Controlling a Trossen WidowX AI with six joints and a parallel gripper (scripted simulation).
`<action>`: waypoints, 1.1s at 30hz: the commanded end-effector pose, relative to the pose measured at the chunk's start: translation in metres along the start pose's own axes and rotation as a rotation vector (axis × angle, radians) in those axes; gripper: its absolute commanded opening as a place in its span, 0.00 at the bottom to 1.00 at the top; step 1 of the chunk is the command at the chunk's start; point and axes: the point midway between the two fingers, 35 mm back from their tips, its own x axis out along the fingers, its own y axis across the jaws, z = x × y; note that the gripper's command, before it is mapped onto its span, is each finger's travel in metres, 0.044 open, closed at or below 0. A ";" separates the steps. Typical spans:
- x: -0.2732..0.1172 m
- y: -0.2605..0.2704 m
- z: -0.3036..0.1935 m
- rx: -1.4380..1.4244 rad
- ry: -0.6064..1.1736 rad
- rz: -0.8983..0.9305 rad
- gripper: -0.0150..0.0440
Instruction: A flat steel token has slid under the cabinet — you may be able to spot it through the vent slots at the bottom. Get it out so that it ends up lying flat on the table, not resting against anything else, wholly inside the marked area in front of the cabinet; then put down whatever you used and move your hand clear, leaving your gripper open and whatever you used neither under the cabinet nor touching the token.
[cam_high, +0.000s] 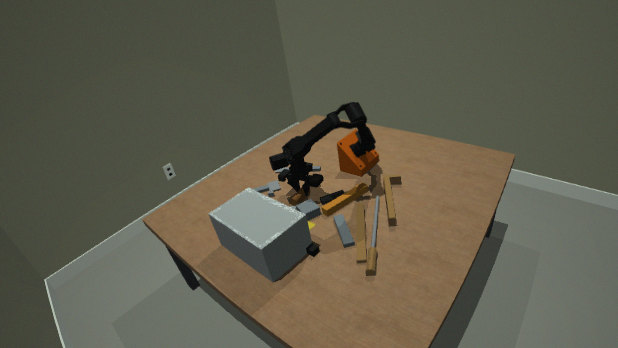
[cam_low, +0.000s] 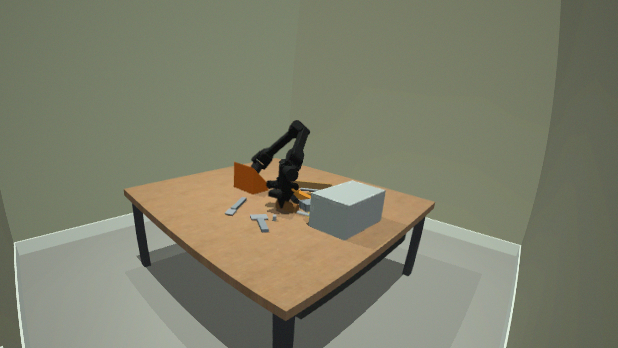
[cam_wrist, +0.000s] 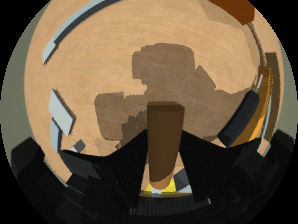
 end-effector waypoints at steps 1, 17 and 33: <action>0.001 0.000 0.007 0.001 -0.002 -0.002 0.25; 0.001 0.001 0.029 0.002 -0.003 -0.002 0.25; 0.001 0.002 0.052 0.002 -0.004 -0.002 0.25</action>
